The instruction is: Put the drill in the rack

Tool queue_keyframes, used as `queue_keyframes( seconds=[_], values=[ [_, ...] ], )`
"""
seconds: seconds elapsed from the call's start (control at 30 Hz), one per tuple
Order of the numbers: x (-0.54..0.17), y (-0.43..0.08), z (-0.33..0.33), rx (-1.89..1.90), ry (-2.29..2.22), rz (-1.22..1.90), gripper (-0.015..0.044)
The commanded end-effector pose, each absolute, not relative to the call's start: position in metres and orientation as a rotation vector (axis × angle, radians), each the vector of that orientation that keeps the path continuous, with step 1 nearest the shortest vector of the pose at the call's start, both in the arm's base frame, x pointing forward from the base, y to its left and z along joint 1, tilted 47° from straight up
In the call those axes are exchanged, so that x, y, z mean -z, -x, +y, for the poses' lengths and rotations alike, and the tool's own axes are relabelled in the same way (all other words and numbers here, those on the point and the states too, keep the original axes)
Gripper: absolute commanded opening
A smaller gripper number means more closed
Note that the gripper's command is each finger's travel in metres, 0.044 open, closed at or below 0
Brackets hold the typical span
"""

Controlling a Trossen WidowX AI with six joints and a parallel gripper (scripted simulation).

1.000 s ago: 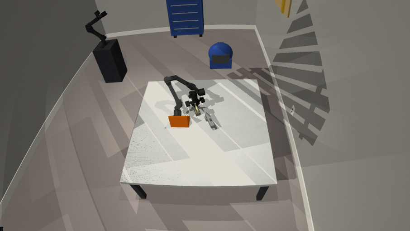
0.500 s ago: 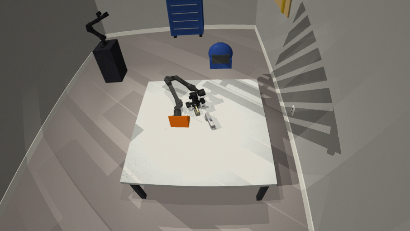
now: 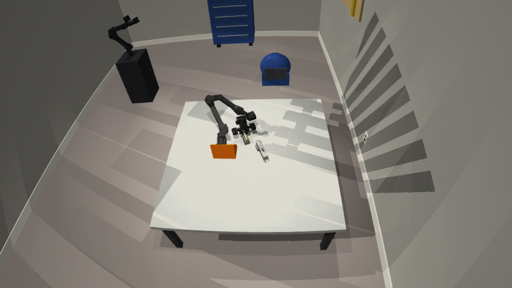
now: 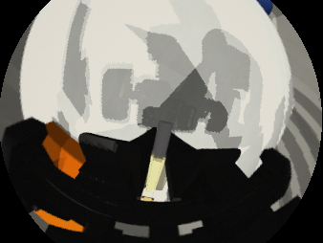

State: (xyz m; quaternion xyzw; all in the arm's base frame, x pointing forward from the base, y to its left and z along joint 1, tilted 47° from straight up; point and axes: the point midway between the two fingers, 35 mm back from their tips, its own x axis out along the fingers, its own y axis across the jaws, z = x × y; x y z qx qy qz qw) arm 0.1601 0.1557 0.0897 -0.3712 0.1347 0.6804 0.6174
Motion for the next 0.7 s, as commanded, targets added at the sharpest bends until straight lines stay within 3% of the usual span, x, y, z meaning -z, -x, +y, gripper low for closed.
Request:
queue_keyframes(
  seconds=[0.0,0.67],
  values=[
    [-0.0820,-0.1589,0.1563,-1.570,0.865,0.316,0.0000],
    [-0.0812,-0.1593,0.1542,-1.570,0.866,0.316,0.0000]
  ],
)
